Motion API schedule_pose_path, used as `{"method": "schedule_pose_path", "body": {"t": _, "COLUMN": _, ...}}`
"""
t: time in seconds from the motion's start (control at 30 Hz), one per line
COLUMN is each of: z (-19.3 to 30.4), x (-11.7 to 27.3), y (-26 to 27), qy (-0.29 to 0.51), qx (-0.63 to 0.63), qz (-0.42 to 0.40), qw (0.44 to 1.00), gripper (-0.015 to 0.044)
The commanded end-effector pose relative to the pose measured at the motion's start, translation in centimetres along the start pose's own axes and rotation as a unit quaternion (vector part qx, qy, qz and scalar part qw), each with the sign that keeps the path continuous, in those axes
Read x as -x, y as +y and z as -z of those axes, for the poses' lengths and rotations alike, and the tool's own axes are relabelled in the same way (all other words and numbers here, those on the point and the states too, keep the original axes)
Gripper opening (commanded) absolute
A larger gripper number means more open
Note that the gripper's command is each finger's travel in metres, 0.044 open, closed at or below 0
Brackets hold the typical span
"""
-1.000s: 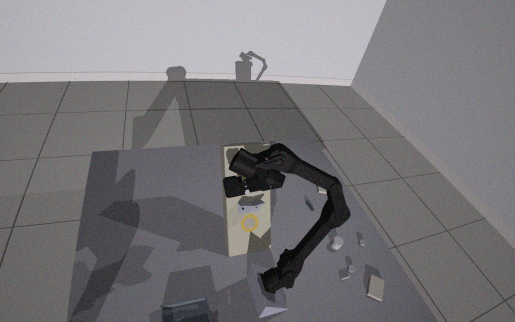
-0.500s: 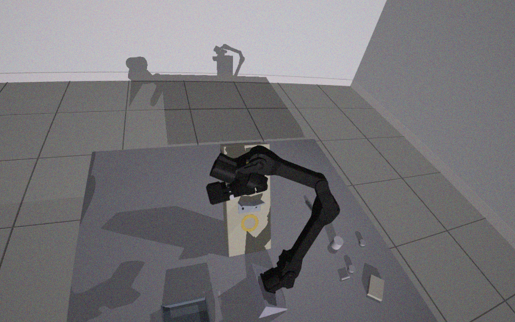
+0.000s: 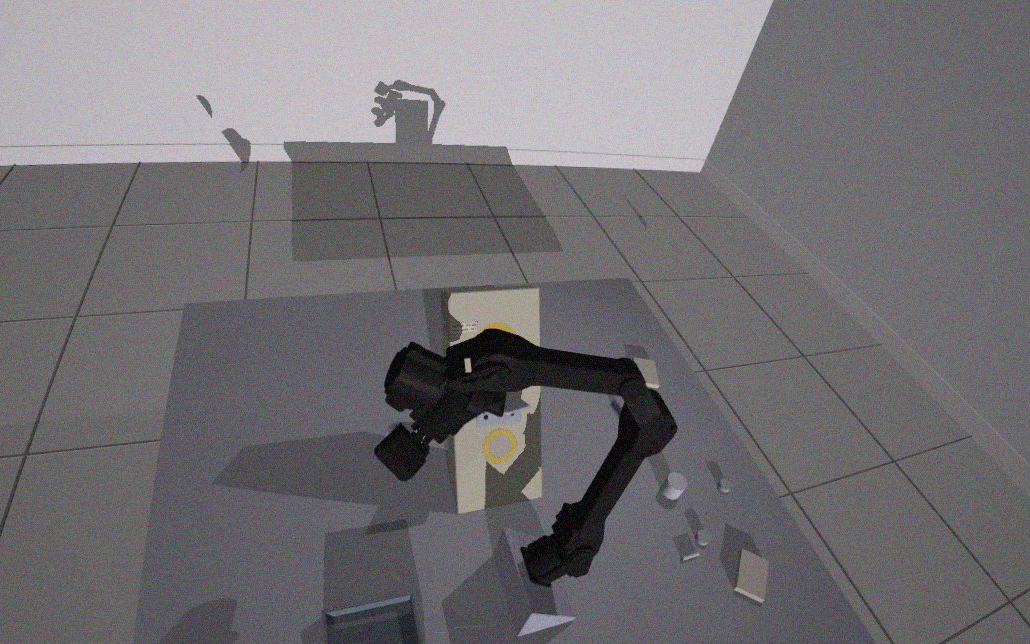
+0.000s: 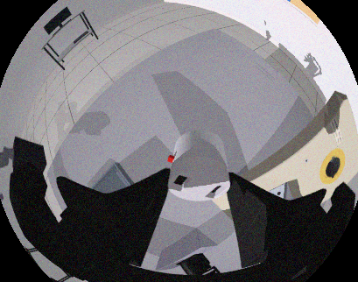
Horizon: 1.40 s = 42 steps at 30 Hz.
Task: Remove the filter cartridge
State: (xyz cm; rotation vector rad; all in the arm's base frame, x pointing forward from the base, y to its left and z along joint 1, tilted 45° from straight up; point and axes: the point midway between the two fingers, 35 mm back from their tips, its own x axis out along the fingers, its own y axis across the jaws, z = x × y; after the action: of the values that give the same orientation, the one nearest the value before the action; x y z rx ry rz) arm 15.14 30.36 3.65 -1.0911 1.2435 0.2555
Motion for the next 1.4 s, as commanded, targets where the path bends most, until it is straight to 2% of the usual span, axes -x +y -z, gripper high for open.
{"method": "schedule_pose_path", "body": {"t": 0.0, "z": 0.2, "x": -0.3, "y": 3.1, "qy": -0.007, "qx": 0.071, "qz": -0.041, "qw": 0.997, "gripper": 0.0000}}
{"method": "schedule_pose_path", "body": {"t": 0.2, "z": 0.7, "x": -0.6, "y": 7.2, "qy": -0.023, "qx": 0.173, "qz": -0.097, "qw": 0.980, "gripper": 0.0000}}
{"method": "schedule_pose_path", "body": {"t": 0.47, "z": 1.3, "x": -1.0, "y": 8.3, "qy": -0.024, "qx": 0.188, "qz": -0.106, "qw": 0.976, "gripper": 0.0000}}
{"method": "schedule_pose_path", "body": {"t": 0.93, "z": 7.7, "x": -4.4, "y": 15.4, "qy": -0.027, "qx": 0.305, "qz": -0.173, "qw": 0.936, "gripper": 0.0000}}
{"method": "schedule_pose_path", "body": {"t": 1.37, "z": 15.1, "x": -7.7, "y": 19.3, "qy": -0.024, "qx": 0.410, "qz": -0.229, "qw": 0.883, "gripper": 0.0000}}
